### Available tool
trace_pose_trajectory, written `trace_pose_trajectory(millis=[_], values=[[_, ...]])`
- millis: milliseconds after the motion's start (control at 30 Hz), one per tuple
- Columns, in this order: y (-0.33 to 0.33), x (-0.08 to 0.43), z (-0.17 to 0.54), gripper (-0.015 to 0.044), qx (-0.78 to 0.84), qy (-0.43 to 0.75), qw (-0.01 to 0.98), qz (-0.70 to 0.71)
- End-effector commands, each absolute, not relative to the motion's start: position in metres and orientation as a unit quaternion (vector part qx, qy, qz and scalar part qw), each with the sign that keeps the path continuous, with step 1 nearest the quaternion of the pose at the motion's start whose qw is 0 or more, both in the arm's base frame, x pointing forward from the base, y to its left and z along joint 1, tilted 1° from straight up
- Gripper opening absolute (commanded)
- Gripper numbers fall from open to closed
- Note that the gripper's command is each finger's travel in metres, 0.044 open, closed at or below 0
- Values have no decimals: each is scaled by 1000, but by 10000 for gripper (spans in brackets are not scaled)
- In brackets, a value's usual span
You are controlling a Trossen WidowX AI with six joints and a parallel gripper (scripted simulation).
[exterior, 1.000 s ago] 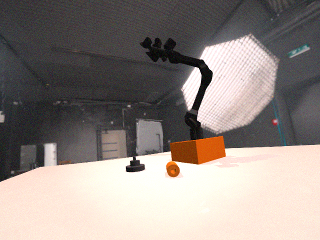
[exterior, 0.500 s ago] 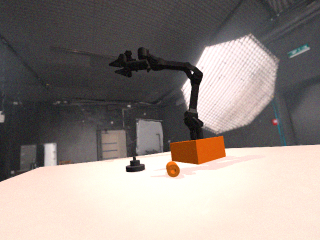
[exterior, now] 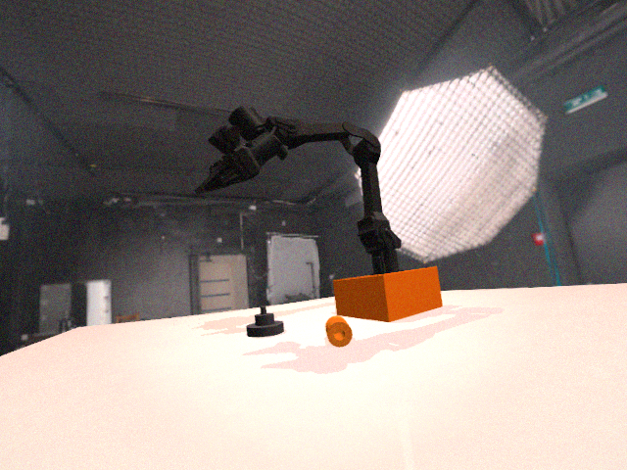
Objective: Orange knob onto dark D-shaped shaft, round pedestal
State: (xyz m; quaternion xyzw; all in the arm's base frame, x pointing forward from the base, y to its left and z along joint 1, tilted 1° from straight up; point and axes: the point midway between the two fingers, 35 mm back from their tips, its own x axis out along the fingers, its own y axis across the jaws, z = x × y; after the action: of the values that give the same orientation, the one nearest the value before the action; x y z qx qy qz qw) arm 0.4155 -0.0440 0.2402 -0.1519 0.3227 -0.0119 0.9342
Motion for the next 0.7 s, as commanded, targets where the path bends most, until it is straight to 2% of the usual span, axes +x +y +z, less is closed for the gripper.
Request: trace_pose_trajectory(millis=[0,200,467,667], values=[[3,403,181,440,-191,400,894,70],[65,359,99,440,-259,504,801,192],[114,265,18,440,-353,609,627,334],[115,262,16,440,-355,610,623,337]])
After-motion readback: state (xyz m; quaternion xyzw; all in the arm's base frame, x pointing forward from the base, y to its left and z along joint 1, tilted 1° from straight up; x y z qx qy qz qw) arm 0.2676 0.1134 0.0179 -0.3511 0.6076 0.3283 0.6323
